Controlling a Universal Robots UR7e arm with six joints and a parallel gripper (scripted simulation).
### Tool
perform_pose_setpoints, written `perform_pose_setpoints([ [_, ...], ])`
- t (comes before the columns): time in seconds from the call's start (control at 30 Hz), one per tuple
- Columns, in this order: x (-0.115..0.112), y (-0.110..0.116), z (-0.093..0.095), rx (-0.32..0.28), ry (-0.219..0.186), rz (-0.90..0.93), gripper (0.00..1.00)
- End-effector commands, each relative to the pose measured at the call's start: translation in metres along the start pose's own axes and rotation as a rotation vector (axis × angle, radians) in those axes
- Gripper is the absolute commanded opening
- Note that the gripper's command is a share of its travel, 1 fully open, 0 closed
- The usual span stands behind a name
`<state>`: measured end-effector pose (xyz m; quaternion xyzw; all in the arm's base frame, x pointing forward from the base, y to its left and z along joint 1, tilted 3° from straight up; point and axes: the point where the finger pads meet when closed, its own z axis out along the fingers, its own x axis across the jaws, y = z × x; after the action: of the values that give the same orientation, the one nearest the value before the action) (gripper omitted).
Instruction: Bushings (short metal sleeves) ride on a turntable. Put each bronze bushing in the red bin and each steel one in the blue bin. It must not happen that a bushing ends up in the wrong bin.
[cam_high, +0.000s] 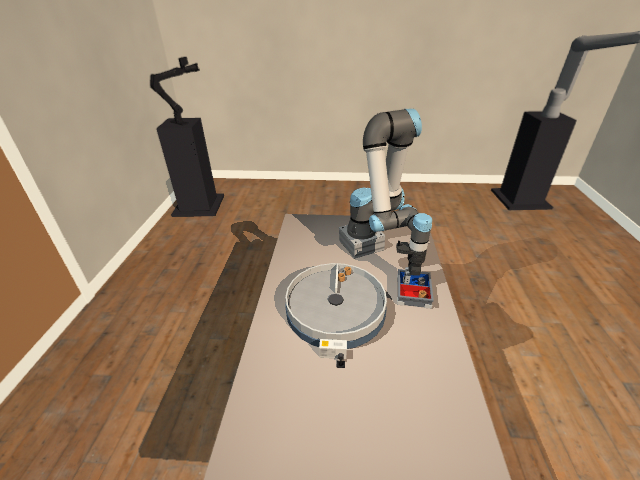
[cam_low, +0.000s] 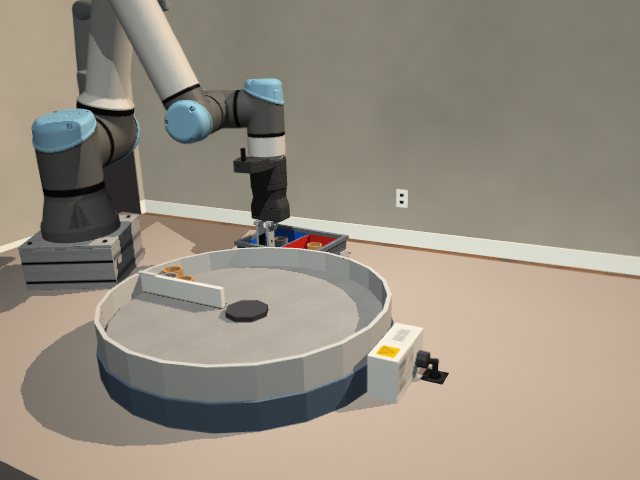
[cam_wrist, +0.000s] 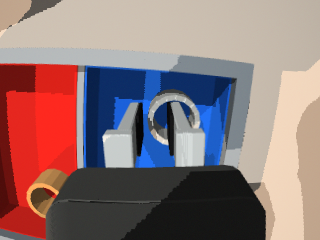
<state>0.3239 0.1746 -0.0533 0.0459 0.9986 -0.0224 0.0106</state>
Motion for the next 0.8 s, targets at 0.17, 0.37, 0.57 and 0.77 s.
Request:
perform_pose_setpoints([
  [0.17, -0.0004, 0.0001, -0.0034, 0.000, -0.001, 0.000, 0.42],
  [0.37, -0.0004, 0.0001, -0.0034, 0.000, -0.001, 0.000, 0.42],
  [0.57, -0.0004, 0.0001, -0.0063, 0.000, -0.001, 0.000, 0.42],
  [0.77, -0.0004, 0.0001, -0.0082, 0.000, -0.001, 0.000, 0.42],
])
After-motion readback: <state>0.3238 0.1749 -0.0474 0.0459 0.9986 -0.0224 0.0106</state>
